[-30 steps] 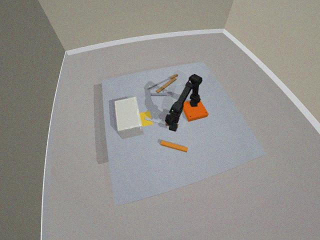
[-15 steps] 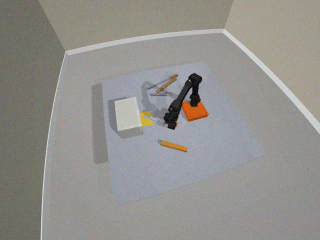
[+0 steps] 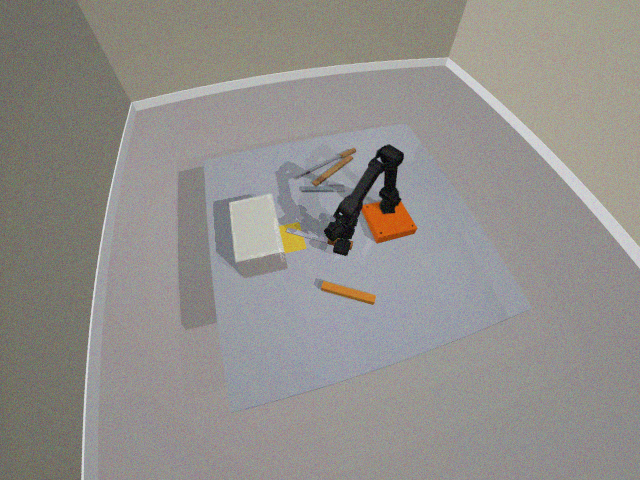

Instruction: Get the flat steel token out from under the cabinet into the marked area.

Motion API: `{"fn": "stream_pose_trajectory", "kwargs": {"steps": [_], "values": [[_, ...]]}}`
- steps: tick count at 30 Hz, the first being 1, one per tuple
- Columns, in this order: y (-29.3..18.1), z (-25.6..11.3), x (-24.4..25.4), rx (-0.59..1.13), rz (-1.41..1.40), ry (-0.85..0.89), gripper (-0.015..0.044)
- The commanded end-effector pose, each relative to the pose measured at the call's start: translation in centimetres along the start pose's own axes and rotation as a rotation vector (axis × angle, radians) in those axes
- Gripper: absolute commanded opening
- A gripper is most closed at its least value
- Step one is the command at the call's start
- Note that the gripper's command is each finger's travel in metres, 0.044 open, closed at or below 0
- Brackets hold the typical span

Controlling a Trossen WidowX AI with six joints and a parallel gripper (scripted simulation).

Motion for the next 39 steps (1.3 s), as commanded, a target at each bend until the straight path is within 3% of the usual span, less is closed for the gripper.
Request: {"fn": "stream_pose_trajectory", "kwargs": {"steps": [1,39], "values": [[0.4,0.0,-0.5,-0.003,0.001,0.001,0.0],[3.6,-0.1,-3.4,-0.006,0.002,-0.001,0.0]]}}
Point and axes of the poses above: the point midway between the two fingers, 35 mm back from their tips, its own z axis out along the fingers, its own x axis across the jaws, y = z × x, the point moved 10 cm from there along -z, back along the fingers, and after that the axes turned 6 degrees about z, right-handed, at the moved point
